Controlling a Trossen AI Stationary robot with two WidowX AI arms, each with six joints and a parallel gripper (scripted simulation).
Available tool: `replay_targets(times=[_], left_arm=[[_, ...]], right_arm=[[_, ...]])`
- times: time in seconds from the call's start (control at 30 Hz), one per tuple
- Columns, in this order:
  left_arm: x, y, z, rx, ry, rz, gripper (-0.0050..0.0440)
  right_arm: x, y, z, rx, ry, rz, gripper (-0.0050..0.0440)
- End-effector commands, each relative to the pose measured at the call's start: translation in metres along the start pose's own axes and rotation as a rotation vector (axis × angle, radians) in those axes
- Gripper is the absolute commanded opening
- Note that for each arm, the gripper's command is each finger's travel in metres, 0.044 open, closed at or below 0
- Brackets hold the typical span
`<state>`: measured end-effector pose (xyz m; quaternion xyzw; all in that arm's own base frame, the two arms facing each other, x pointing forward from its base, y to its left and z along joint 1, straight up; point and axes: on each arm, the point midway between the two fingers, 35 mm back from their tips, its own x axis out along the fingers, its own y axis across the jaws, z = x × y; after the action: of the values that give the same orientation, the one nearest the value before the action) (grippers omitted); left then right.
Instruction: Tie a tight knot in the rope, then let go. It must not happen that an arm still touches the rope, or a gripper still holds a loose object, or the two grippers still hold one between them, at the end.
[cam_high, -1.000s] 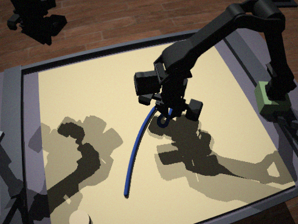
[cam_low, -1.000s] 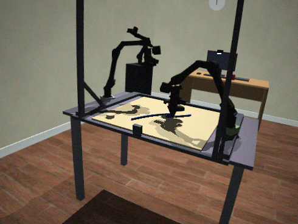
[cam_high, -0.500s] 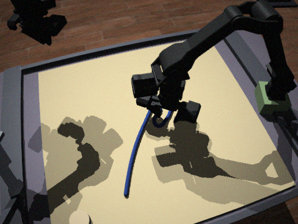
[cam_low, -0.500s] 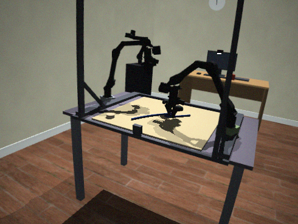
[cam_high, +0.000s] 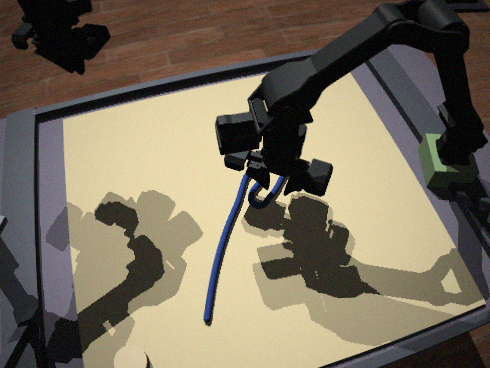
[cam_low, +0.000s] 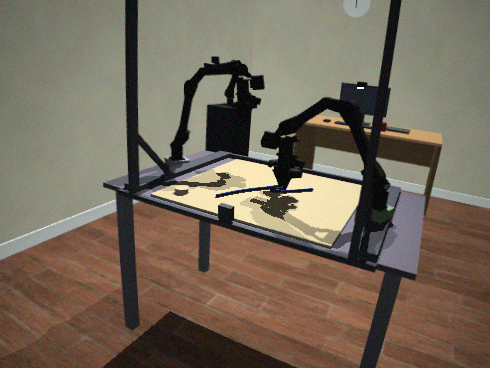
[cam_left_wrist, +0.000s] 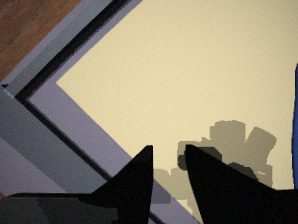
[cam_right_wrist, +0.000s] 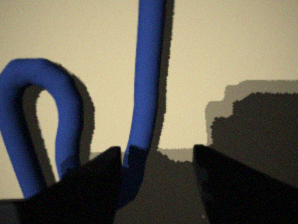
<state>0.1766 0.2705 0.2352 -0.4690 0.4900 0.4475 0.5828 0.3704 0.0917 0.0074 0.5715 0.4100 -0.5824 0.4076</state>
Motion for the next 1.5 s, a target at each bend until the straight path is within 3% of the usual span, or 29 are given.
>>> replay_targets(times=[0.0,0.27,0.7,1.07,1.47], left_arm=[[-0.007,-0.001,-0.001,-0.001,-0.019,-0.012,0.0100],[-0.007,-0.001,-0.001,-0.001,-0.019,-0.012,0.0100],[-0.007,-0.001,-0.001,-0.001,-0.019,-0.012,0.0100],[-0.007,-0.001,-0.001,-0.001,-0.019,-0.012,0.0100],[-0.007,-0.001,-0.001,-0.001,-0.019,-0.012,0.0100]], right_arm=[[-0.028,0.005,-0.004,0.002,0.026,0.035,0.0100],[-0.043,0.004,-0.003,0.002,0.026,0.035,0.0100],[-0.088,0.003,-0.002,0.002,0.026,0.035,0.0100],[-0.089,0.003,-0.001,0.002,0.026,0.035,0.0100],[-0.077,0.003,0.024,0.004,0.024,0.035,0.0100]])
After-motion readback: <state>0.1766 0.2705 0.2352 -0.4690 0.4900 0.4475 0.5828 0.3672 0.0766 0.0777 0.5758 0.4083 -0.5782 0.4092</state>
